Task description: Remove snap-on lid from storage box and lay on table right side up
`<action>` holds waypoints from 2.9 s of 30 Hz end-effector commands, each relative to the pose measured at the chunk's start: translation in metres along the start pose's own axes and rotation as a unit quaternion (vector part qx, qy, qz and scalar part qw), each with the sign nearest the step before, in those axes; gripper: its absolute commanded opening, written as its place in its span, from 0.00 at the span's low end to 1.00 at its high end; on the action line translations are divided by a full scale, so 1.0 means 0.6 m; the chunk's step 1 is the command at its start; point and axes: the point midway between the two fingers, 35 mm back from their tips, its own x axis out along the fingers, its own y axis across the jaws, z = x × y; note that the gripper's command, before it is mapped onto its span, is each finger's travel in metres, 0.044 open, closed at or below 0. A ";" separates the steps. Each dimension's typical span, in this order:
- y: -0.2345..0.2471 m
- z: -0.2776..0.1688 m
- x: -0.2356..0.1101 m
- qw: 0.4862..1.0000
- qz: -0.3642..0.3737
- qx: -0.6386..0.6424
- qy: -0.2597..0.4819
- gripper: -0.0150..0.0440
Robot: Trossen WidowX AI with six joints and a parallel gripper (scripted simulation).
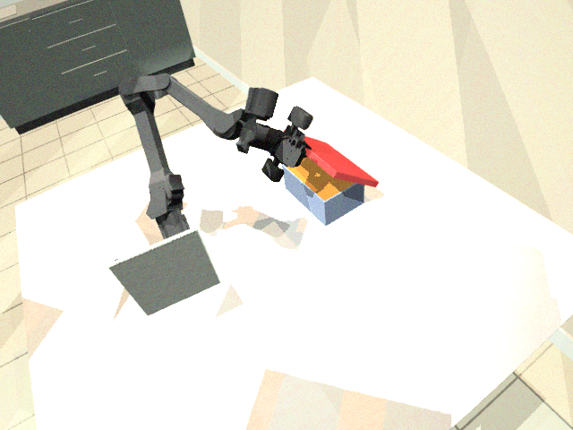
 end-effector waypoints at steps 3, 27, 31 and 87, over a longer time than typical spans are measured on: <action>0.025 0.000 -0.004 1.000 0.006 -0.006 0.000 0.25; 0.068 0.000 -0.033 1.000 0.005 -0.006 -0.001 0.25; 0.075 0.000 -0.038 1.000 0.005 -0.006 -0.001 0.25; 0.066 -0.138 -0.059 1.000 0.005 -0.004 0.000 0.25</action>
